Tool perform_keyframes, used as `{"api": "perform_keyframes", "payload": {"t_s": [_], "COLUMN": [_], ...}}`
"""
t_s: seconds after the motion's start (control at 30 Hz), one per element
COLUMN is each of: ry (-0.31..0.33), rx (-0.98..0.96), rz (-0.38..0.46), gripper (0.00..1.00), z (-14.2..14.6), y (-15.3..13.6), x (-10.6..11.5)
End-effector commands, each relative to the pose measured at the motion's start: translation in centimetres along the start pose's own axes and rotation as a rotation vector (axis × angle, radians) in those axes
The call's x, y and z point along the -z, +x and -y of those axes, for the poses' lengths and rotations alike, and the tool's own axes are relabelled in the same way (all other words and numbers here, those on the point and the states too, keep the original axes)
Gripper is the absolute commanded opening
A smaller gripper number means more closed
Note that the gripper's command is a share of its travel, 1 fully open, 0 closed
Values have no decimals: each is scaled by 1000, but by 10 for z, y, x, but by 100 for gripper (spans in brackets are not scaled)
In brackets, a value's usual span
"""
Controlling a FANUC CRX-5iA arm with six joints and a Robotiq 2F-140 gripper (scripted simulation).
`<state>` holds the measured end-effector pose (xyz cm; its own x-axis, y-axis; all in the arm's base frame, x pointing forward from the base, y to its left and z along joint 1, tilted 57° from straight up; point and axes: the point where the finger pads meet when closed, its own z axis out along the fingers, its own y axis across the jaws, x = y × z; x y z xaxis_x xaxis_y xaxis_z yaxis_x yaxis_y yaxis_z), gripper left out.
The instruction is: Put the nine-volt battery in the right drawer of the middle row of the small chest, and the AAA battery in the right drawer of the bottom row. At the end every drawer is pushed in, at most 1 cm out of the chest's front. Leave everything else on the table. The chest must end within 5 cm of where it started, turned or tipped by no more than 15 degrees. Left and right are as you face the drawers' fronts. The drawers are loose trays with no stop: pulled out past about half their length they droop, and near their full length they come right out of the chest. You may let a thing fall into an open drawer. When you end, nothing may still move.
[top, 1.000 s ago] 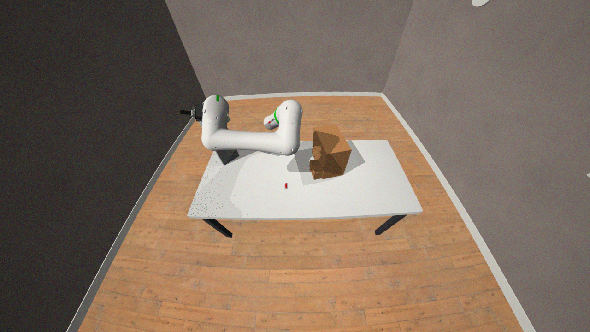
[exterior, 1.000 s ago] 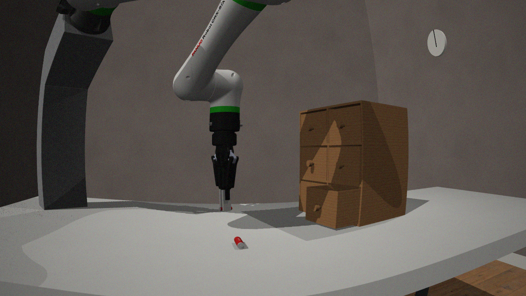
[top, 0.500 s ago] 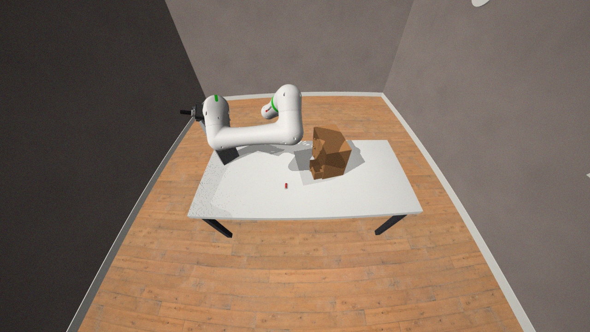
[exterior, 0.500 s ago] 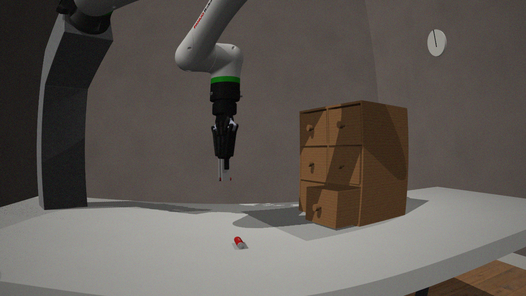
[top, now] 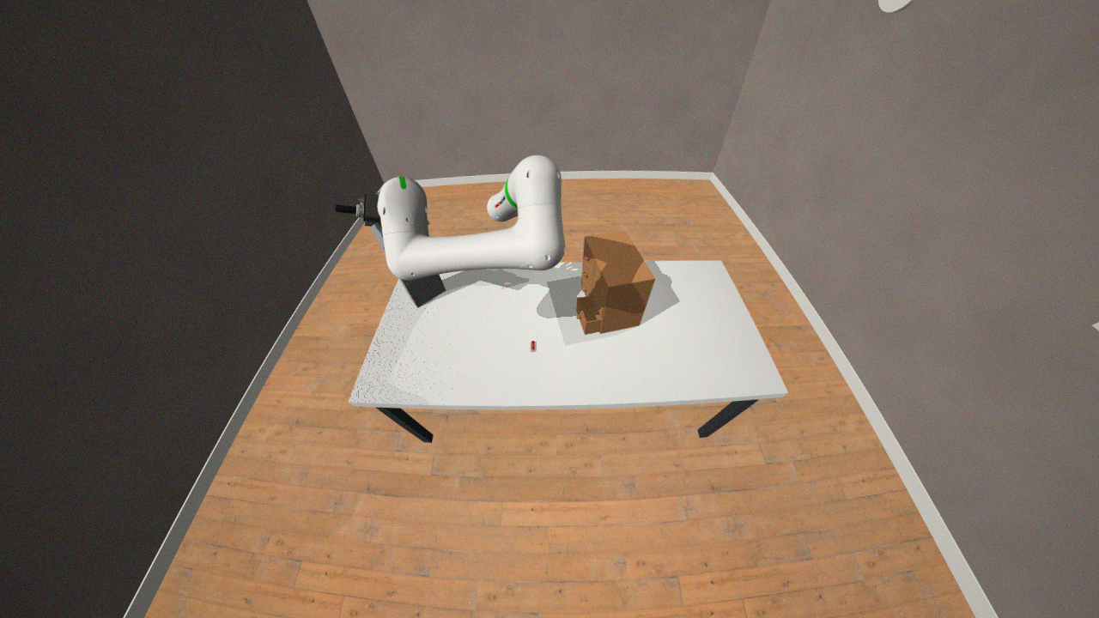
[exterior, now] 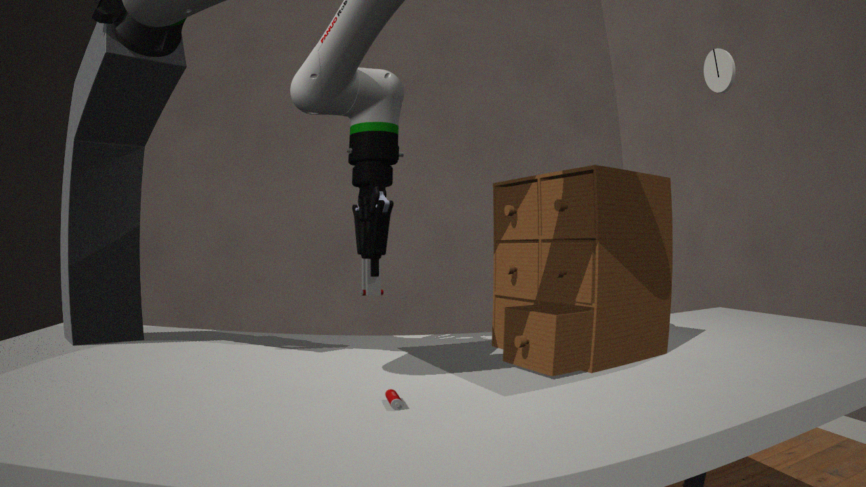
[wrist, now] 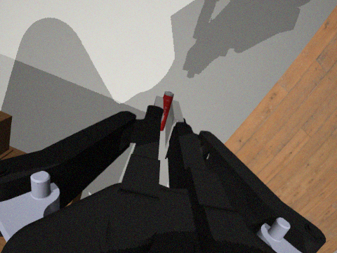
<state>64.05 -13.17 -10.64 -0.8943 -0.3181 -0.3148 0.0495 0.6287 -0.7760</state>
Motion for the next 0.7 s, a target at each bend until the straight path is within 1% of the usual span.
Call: {"api": "perform_keyframes", "payload": {"t_s": [0.0,0.17,0.23,0.3,0.33,0.37,0.4,0.43,0.47,0.5,0.53,0.57,0.6,0.63,0.67], "ry": [-4,-10,-10,-12,-12,-13,-12,-13,-12,-14,-12,-13,-12,-13,-11], "rx": [-133,-461,-461,-656,-701,-751,-803,-856,-910,-963,-1016,-1068,-1122,-1174,-1227], "rz": [-1,-8,-8,-11,-16,-14,-18,-15,-21,-18,-24,-20,-27,-23,-30], "gripper": [3,3,3,3,3,3,3,3,3,3,3,3,3,3,3], "z": [11,39,39,54,63,63,72,72,81,81,90,90,100,100,110], "y": [-1,-2,-2,-2,-2,-2,-2,-2,-2,-2,-1,-1,0,0,0], "x": [-1,-4,-4,-5,-6,-6,-6,-6,-7,-7,-7,-7,-8,-8,-8]}}
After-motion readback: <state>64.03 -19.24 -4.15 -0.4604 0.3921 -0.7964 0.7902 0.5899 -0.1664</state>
